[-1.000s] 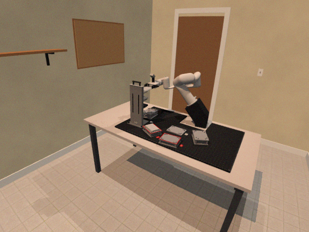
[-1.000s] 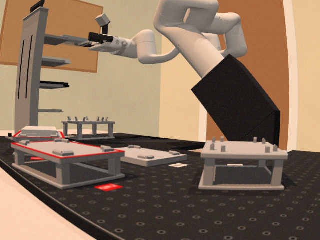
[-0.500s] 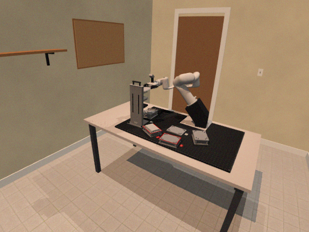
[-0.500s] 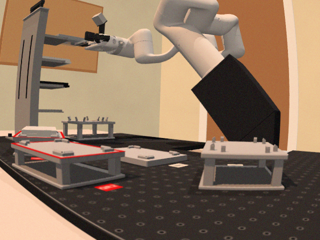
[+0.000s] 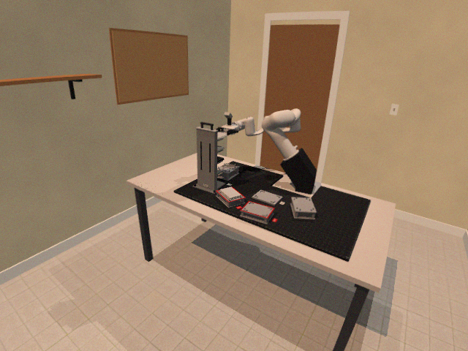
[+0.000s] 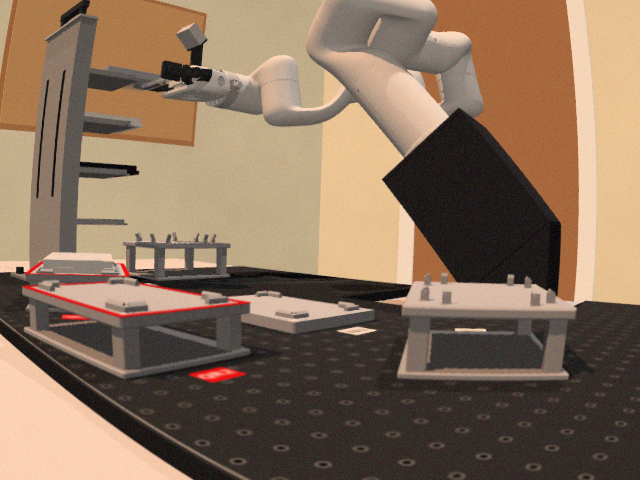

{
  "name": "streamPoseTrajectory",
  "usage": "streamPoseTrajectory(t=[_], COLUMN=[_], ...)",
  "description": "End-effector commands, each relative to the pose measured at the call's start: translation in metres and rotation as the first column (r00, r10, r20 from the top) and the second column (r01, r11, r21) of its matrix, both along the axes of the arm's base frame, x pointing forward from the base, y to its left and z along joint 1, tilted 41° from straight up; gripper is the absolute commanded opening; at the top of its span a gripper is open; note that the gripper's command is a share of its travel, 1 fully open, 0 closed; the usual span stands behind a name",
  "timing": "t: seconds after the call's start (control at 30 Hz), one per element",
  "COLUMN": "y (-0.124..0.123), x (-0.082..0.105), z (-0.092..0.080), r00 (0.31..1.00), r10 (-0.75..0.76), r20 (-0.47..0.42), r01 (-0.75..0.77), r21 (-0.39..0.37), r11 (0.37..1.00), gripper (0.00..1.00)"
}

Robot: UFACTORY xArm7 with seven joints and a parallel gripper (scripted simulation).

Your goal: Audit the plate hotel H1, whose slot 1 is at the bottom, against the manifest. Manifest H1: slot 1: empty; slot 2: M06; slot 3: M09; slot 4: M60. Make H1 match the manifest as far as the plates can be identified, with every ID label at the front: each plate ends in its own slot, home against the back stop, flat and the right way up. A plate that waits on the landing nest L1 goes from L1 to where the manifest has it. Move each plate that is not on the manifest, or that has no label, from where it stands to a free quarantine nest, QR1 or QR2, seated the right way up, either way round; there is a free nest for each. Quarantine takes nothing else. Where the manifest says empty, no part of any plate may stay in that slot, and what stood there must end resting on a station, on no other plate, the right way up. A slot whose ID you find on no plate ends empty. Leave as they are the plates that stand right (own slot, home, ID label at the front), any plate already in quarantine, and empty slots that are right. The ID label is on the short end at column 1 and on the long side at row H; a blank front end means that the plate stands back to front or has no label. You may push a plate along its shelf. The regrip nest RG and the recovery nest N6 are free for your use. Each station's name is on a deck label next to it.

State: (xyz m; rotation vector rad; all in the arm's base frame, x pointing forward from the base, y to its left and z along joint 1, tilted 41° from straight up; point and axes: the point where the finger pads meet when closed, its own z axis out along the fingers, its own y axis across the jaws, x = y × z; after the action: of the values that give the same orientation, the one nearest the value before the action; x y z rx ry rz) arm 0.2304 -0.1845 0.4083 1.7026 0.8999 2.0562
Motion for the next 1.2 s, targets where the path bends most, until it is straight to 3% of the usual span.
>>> streamPoseTrajectory(t=[0.0,1.17], y=[-0.0002,0.0004], x=[0.0001,0.0079], z=[0.0006,-0.0005], r00=[1.000,1.000], r10=[-0.002,-0.002], r20=[0.000,0.000], r01=[0.002,0.002], r21=[-0.002,-0.002], r11=[1.000,1.000], gripper=[0.00,0.00])
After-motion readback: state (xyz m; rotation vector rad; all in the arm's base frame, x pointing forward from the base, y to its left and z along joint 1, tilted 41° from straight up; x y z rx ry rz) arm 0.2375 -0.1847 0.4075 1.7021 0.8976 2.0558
